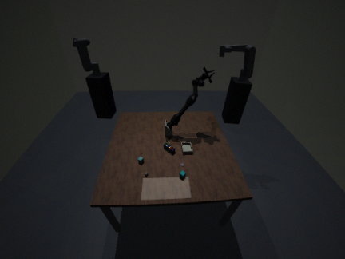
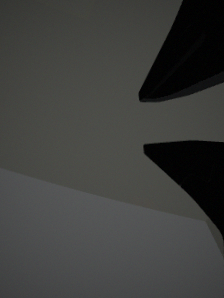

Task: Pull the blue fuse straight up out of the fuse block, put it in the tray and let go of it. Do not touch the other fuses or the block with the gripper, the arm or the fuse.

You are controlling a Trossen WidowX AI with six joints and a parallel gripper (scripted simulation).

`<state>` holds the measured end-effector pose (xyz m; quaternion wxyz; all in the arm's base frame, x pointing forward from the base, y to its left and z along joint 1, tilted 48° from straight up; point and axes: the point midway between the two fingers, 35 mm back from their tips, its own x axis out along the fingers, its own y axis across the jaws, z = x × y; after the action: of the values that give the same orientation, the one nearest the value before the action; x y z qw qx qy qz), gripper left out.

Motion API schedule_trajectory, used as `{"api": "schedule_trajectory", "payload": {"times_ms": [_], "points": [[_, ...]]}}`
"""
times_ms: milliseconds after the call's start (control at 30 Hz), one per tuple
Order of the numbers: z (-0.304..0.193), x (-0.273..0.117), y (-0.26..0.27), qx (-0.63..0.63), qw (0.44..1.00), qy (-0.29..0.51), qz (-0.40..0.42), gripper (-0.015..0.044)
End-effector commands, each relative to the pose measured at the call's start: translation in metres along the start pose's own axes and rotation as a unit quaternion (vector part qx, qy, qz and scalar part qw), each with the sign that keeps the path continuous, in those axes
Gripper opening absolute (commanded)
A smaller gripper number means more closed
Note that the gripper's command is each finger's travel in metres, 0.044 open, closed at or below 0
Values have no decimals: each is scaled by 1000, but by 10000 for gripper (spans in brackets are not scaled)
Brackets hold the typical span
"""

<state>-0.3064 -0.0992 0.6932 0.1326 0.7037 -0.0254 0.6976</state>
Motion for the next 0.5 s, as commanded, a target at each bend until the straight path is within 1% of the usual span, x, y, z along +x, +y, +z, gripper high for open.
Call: {"api": "schedule_trajectory", "payload": {"times_ms": [0, 167, 333, 467], "points": [[0, 0, 1, 1, 1000, 2, 0, 66], [-3, -14, 38, 33, 998, 51, 21, 66], [-4, -37, 92, 89, 987, 102, 82, 66], [3, -62, 143, 143, 969, 144, 140, 66]]}}
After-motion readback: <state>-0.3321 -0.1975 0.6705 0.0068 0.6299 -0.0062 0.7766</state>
